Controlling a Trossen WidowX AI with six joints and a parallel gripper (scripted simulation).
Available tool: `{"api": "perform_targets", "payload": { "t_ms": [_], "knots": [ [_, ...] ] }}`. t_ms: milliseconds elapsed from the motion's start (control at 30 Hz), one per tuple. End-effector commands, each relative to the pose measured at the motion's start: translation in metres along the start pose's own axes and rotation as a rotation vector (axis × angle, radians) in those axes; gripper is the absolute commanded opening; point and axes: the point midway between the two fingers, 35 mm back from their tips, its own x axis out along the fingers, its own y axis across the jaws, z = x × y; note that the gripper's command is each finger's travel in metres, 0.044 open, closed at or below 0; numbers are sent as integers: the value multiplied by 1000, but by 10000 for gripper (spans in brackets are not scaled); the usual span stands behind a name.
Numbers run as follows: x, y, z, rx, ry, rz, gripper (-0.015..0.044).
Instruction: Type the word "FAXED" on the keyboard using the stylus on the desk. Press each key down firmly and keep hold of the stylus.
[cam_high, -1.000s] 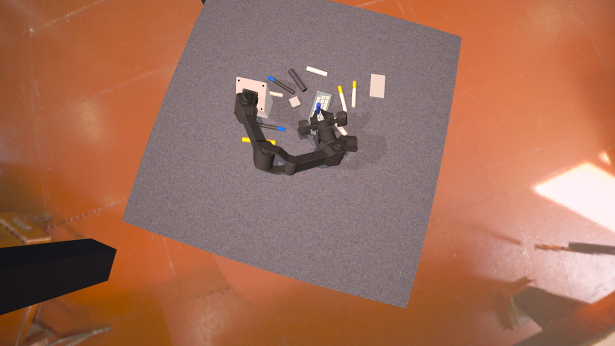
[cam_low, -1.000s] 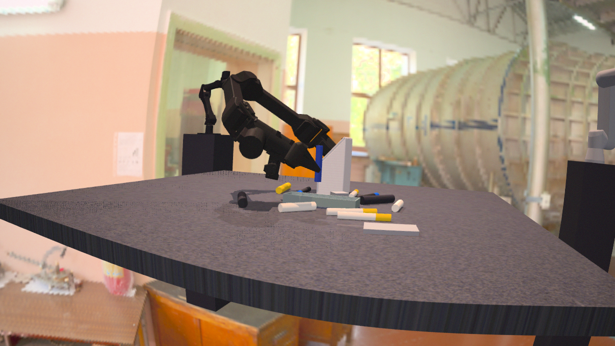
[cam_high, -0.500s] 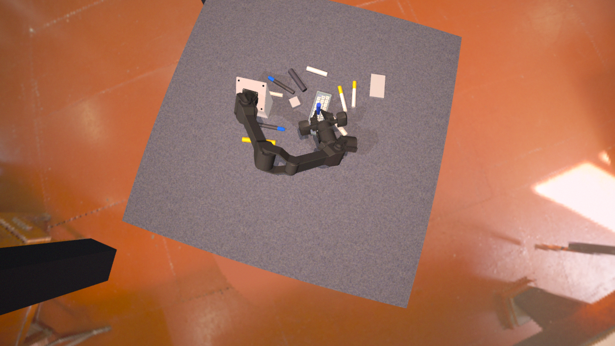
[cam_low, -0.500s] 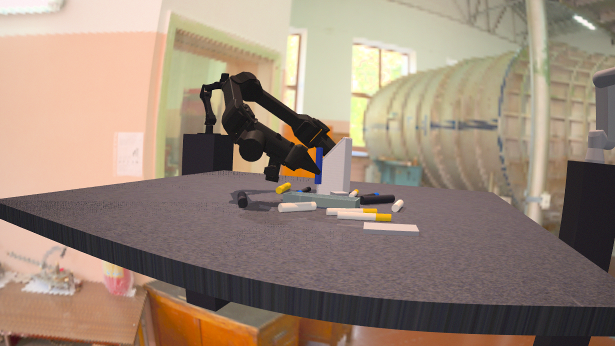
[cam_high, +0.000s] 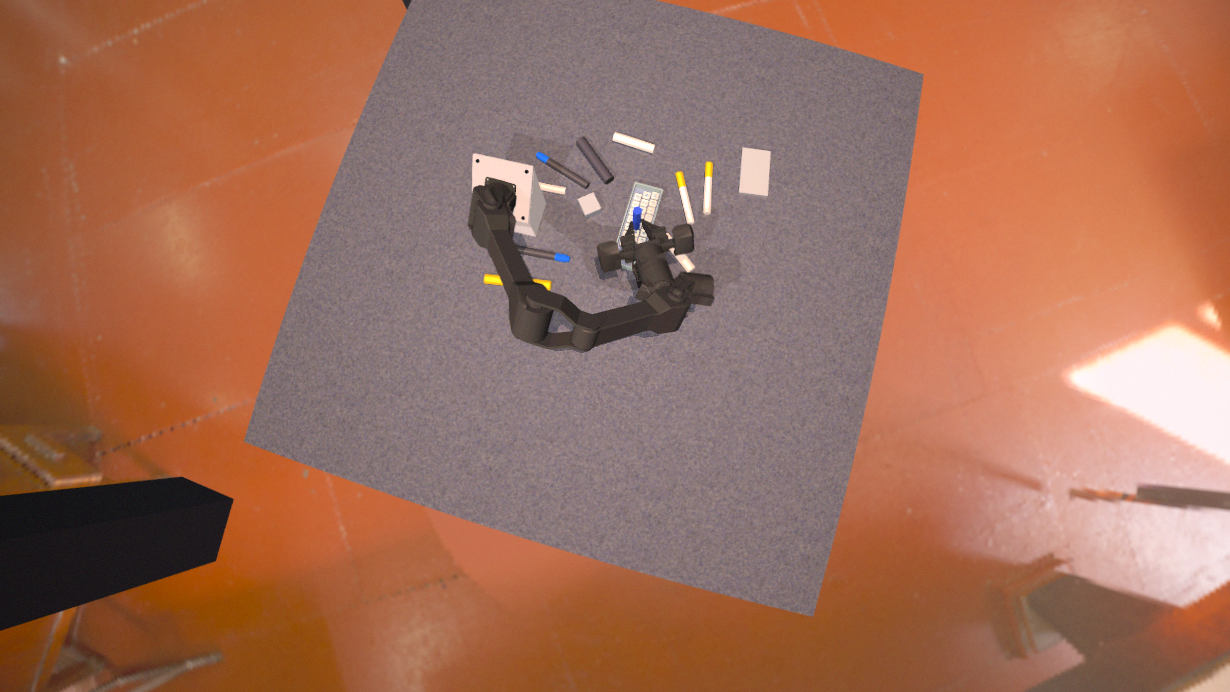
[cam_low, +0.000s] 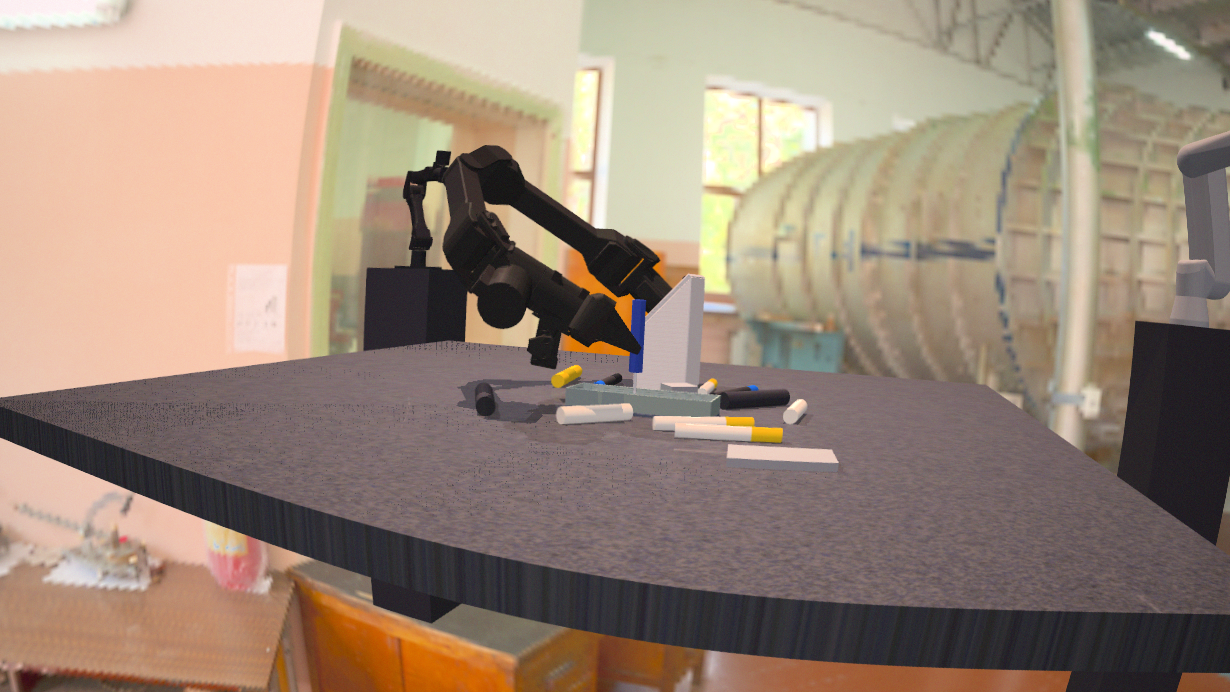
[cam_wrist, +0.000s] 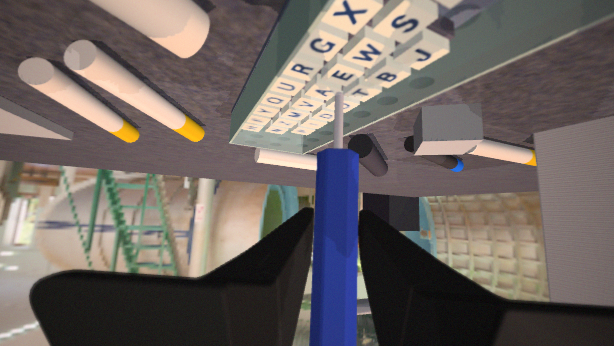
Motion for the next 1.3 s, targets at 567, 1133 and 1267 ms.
{"api": "perform_targets", "payload": {
  "t_ms": [567,1133,1267],
  "knots": [
    [3,0,7,-2,-5,-1,81],
    [5,0,10,-2,-5,-1,81],
    [5,0,9,-2,-5,-1,81]
  ]
}}
